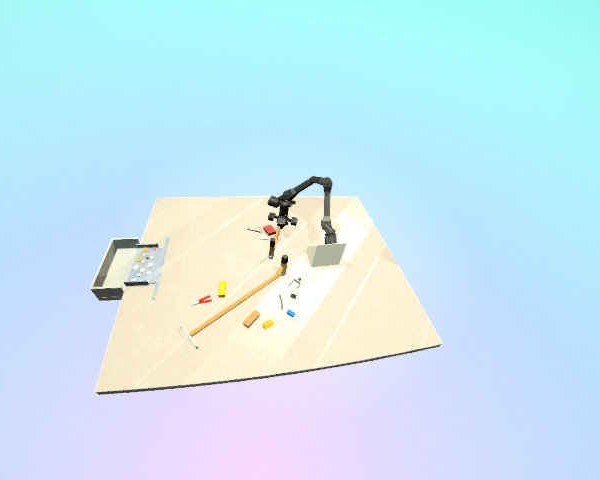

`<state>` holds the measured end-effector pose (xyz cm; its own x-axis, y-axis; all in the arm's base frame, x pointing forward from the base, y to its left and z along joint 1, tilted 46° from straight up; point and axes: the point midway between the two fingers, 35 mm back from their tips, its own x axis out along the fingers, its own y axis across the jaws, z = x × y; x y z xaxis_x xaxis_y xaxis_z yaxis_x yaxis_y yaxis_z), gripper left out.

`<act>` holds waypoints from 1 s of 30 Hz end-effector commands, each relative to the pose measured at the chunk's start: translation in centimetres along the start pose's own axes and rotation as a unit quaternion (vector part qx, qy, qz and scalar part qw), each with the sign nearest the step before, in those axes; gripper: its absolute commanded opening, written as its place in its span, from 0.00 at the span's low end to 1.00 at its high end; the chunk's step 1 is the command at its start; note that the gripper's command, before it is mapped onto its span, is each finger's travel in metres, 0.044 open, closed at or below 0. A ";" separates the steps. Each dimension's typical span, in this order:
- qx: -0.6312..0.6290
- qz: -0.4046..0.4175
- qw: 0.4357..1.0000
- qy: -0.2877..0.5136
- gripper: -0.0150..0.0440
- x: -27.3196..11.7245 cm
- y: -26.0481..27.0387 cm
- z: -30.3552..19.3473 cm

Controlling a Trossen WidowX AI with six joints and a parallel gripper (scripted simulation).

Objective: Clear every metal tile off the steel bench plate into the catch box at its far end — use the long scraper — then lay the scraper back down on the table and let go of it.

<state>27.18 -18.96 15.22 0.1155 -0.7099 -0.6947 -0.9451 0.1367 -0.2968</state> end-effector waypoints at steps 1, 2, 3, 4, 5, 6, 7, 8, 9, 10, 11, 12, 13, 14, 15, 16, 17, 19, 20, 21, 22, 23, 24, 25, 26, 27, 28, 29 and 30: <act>0.004 -0.001 1.000 0.002 0.25 0.1 -0.7 -0.1; 0.004 -0.001 1.000 0.002 0.25 0.1 -0.8 -0.1; 0.004 -0.001 1.000 0.002 0.25 0.1 -0.9 -0.1; 0.004 -0.001 1.000 0.002 0.25 0.1 -1.0 -0.1; 0.004 -0.001 1.000 0.002 0.25 0.1 -1.1 -0.1; 0.004 -0.001 1.000 0.002 0.25 0.1 -1.2 -0.1; 0.004 -0.001 1.000 0.002 0.25 0.1 -1.3 -0.1; 0.004 -0.001 1.000 0.002 0.25 0.1 -1.4 -0.1; 0.004 -0.001 1.000 0.002 0.25 0.1 -1.5 -0.1; 0.004 -0.001 1.000 0.002 0.25 0.1 -1.6 -0.1; 0.004 -0.001 1.000 0.002 0.25 0.1 -1.7 -0.1; 0.004 -0.001 1.000 0.002 0.25 0.1 -1.8 -0.1; 0.004 -0.001 1.000 0.002 0.25 0.1 -1.9 -0.1; 0.004 -0.001 1.000 0.002 0.25 0.1 -2.0 -0.1; 0.004 -0.001 1.000 0.002 0.25 0.1 -2.1 -0.1; 0.004 -0.001 1.000 0.002 0.25 0.1 -2.2 -0.1; 0.004 -0.001 1.000 0.002 0.25 0.1 -2.3 0.0; 0.004 -0.001 1.000 0.002 0.25 0.1 -2.5 0.0; 0.004 -0.001 1.000 0.002 0.25 0.1 -2.6 0.0; 0.004 -0.001 1.000 0.002 0.25 0.1 -2.7 0.0; 0.004 -0.001 1.000 0.002 0.25 0.1 -2.8 0.0; 0.004 -0.001 1.000 0.002 0.25 0.1 -2.9 0.0; 0.004 -0.001 1.000 0.002 0.25 0.1 -3.0 0.0; 0.004 -0.001 1.000 0.002 0.25 0.1 -3.1 0.0; 0.004 -0.001 1.000 0.002 0.25 0.1 -3.2 0.0; 0.004 -0.001 1.000 0.002 0.25 0.1 -3.3 0.0; 0.004 -0.001 1.000 0.002 0.25 0.1 -3.4 0.0; 0.004 -0.001 1.000 0.002 0.25 0.1 -3.5 0.0; 0.005 -0.001 1.000 0.002 0.25 0.1 -3.6 0.0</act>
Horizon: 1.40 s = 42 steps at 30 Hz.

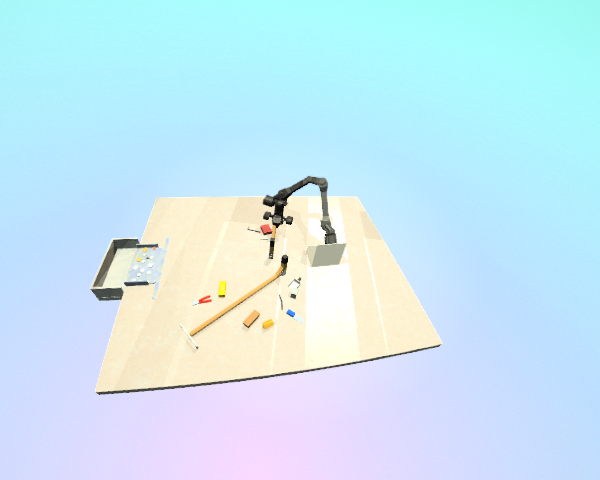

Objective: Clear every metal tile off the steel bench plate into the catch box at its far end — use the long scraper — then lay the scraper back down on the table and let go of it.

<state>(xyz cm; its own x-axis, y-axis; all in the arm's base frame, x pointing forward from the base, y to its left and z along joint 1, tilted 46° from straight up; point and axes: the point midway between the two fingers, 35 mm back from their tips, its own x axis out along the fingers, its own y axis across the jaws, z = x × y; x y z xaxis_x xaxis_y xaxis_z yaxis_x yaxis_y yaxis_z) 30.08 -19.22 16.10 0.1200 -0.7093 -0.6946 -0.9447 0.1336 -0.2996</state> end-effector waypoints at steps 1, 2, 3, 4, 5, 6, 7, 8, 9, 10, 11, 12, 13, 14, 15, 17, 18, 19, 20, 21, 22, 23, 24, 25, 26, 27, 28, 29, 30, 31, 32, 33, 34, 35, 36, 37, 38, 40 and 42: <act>0.005 0.001 1.000 0.003 0.25 0.2 -0.6 -0.1; 0.005 0.001 1.000 0.003 0.25 0.2 -0.7 -0.1; 0.005 0.001 1.000 0.003 0.25 0.2 -0.8 -0.1; 0.005 0.001 1.000 0.003 0.25 0.2 -0.9 0.0; 0.005 0.001 1.000 0.003 0.25 0.2 -1.0 0.0; 0.005 0.001 1.000 0.003 0.25 0.3 -1.1 0.0; 0.005 0.001 1.000 0.003 0.25 0.3 -1.2 0.0; 0.005 0.001 1.000 0.003 0.25 0.3 -1.3 0.0; 0.005 0.001 1.000 0.003 0.25 0.3 -1.4 0.0; 0.005 0.001 1.000 0.003 0.25 0.3 -1.5 0.0; 0.005 0.001 1.000 0.003 0.25 0.3 -1.6 0.0; 0.005 0.001 1.000 0.003 0.25 0.3 -1.7 0.0; 0.005 0.001 1.000 0.003 0.25 0.3 -1.8 0.1; 0.005 0.001 1.000 0.003 0.25 0.3 -1.9 0.1; 0.005 0.001 1.000 0.003 0.25 0.3 -2.0 0.1; 0.005 0.001 1.000 0.003 0.25 0.3 -2.2 0.1; 0.005 0.001 1.000 0.003 0.25 0.3 -2.3 0.1; 0.005 0.001 1.000 0.003 0.25 0.3 -2.4 0.1; 0.005 0.001 1.000 0.003 0.25 0.3 -2.5 0.2; 0.005 0.001 1.000 0.003 0.25 0.4 -2.6 0.2; 0.005 0.001 1.000 0.003 0.25 0.4 -2.7 0.2; 0.005 0.001 1.000 0.003 0.25 0.4 -2.8 0.2; 0.005 0.000 1.000 0.003 0.25 0.4 -2.9 0.2; 0.005 0.000 1.000 0.003 0.25 0.4 -3.0 0.2; -0.001 -0.002 1.000 -0.001 0.25 -0.1 -2.5 0.3; -0.001 -0.002 1.000 -0.001 0.25 -0.3 -2.5 0.4; 0.000 -0.002 1.000 -0.001 0.25 -0.6 -2.6 0.4; 0.000 -0.001 1.000 -0.002 0.25 -0.9 -2.6 0.4; 0.000 -0.001 1.000 -0.002 0.25 -1.3 -2.7 0.5; 0.000 -0.001 1.000 -0.003 0.25 -1.7 -2.7 0.5; 0.000 -0.001 1.000 -0.003 0.25 -2.1 -2.7 0.5; 0.000 -0.001 1.000 -0.003 0.25 -2.5 -2.8 0.5; 0.000 -0.001 1.000 -0.004 0.25 -2.8 -2.8 0.6; 0.000 0.000 1.000 -0.004 0.25 -3.2 -2.8 0.6; 0.000 0.000 1.000 -0.004 0.25 -3.6 -2.8 0.6; 0.000 0.000 1.000 -0.004 0.25 -4.0 -2.9 0.6; 0.000 0.000 1.000 -0.004 0.25 -4.4 -2.9 0.6; 0.000 0.000 1.000 -0.005 0.25 -5.1 -2.9 0.6; 0.000 0.000 1.000 -0.005 0.25 -5.9 -2.9 0.6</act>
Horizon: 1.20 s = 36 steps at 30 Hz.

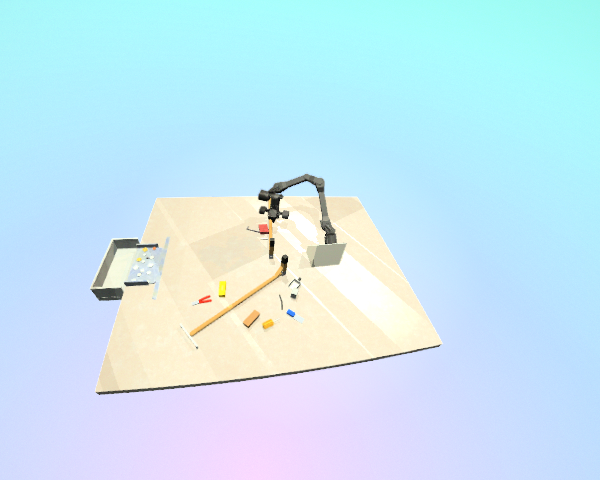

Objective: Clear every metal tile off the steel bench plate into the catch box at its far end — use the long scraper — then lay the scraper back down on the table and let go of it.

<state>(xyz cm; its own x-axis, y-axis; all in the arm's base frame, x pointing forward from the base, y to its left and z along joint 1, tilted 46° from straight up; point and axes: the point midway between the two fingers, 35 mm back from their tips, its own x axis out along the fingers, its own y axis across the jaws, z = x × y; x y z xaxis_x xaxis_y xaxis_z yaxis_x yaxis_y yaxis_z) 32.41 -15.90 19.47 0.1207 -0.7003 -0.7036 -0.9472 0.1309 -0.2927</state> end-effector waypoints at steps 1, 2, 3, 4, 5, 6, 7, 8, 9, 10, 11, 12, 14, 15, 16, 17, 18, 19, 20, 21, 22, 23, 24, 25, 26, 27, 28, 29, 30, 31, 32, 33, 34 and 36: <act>0.004 -0.001 1.000 0.002 0.25 -1.9 -0.1 -0.1; 0.003 -0.001 1.000 0.002 0.25 -2.3 0.0 -0.2; 0.003 -0.001 1.000 0.002 0.25 -2.6 0.0 -0.2; 0.003 -0.002 1.000 0.002 0.25 -3.0 0.0 -0.2; 0.003 -0.002 1.000 0.002 0.25 -3.4 0.0 -0.2; 0.003 -0.002 1.000 0.002 0.25 -3.8 0.1 -0.2; 0.003 -0.002 1.000 0.002 0.25 -4.2 0.1 -0.2; 0.003 -0.002 1.000 0.002 0.25 -4.6 0.2 -0.2; 0.003 -0.002 1.000 0.003 0.25 -4.9 0.2 -0.3; 0.003 -0.002 1.000 0.003 0.25 -5.2 0.3 -0.3; 0.003 -0.002 1.000 0.003 0.25 -5.4 0.3 -0.3; 0.003 -0.002 1.000 0.003 0.25 -5.5 0.3 -0.3; 0.001 -0.002 1.000 0.003 0.25 -5.6 0.4 -0.3; -0.004 -0.002 1.000 0.003 0.25 -5.8 0.5 -0.3; -0.013 -0.001 1.000 0.003 0.25 -6.2 0.8 -0.3; -0.024 -0.001 1.000 0.003 0.25 -6.6 1.1 -0.3; -0.035 0.000 0.999 0.003 0.25 -7.1 1.4 -0.3; -0.046 0.000 0.999 0.003 0.25 -7.5 1.7 -0.4; -0.057 0.001 0.998 0.003 0.25 -8.0 2.1 -0.4; -0.068 0.001 0.998 0.003 0.25 -8.4 2.4 -0.4; -0.079 0.002 0.997 0.003 0.25 -8.8 2.8 -0.5; -0.089 0.002 0.996 0.003 0.25 -9.3 3.1 -0.6; -0.100 0.002 0.995 0.004 0.25 -9.7 3.5 -0.6; -0.111 0.003 0.994 0.004 0.25 -10.1 3.8 -0.7; -0.120 0.003 0.993 0.004 0.25 -10.4 4.1 -0.8; -0.125 0.003 0.992 0.005 0.25 -10.6 4.3 -0.8; -0.127 0.003 0.992 0.005 0.25 -10.6 4.3 -0.8; -0.127 0.003 0.992 0.005 0.25 -10.6 4.3 -0.8; -0.127 0.003 0.992 0.005 0.25 -10.6 4.3 -0.8; -0.127 0.003 0.992 0.005 0.25 -10.6 4.3 -0.8; -0.127 0.003 0.992 0.005 0.25 -10.6 4.3 -0.8; -0.127 0.003 0.992 0.004 0.25 -10.5 4.3 -0.8; -0.127 0.003 0.992 0.004 0.25 -10.4 4.3 -0.8; -0.127 0.004 0.992 0.003 0.25 -10.0 4.2 -0.7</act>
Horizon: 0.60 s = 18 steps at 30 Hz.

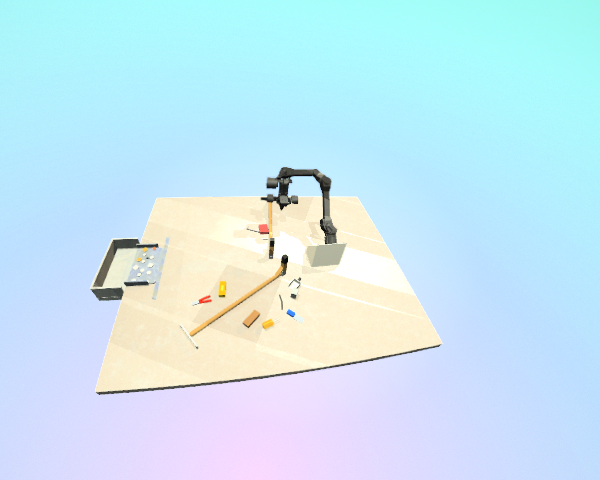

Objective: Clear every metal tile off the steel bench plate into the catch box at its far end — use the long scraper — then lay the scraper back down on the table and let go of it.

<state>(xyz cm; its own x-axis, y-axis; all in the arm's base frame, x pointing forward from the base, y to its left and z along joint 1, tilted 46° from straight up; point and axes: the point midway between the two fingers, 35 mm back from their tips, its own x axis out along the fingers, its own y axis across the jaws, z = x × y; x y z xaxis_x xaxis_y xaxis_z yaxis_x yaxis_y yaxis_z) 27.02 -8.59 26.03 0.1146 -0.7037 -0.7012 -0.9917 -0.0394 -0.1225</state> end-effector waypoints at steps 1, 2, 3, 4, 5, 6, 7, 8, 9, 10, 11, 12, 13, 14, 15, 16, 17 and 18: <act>-0.004 0.001 1.000 0.000 0.25 0.6 0.0 0.0; -0.004 0.002 1.000 0.000 0.25 0.8 -0.1 0.1; -0.004 0.002 1.000 -0.001 0.25 1.1 -0.2 0.1; -0.004 0.002 1.000 -0.001 0.25 1.3 -0.2 0.1; -0.004 0.002 1.000 -0.002 0.25 1.6 -0.3 0.1; -0.004 0.002 1.000 -0.002 0.25 1.9 -0.3 0.2; -0.003 0.002 1.000 -0.002 0.25 2.1 -0.4 0.2; -0.003 0.002 1.000 -0.003 0.25 2.4 -0.4 0.2; -0.003 0.002 1.000 -0.003 0.25 2.6 -0.5 0.2; -0.003 0.002 1.000 -0.003 0.25 2.9 -0.5 0.2; -0.003 0.002 1.000 -0.004 0.25 3.1 -0.6 0.3; -0.003 0.003 1.000 -0.004 0.25 3.4 -0.6 0.3; -0.003 0.003 1.000 -0.004 0.25 3.7 -0.6 0.3; -0.003 0.003 1.000 -0.005 0.25 3.9 -0.7 0.3; -0.003 0.003 1.000 -0.005 0.25 4.2 -0.7 0.3; -0.003 0.003 1.000 -0.005 0.25 4.4 -0.8 0.3; -0.002 0.003 1.000 -0.005 0.25 4.7 -0.8 0.3; -0.002 0.003 1.000 -0.005 0.25 4.9 -0.8 0.3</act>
<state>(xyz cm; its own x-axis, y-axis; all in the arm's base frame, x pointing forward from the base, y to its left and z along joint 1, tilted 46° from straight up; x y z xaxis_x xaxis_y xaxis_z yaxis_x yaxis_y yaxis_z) 28.30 -11.14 23.33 0.1156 -0.6995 -0.7053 -0.9915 -0.0390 -0.1238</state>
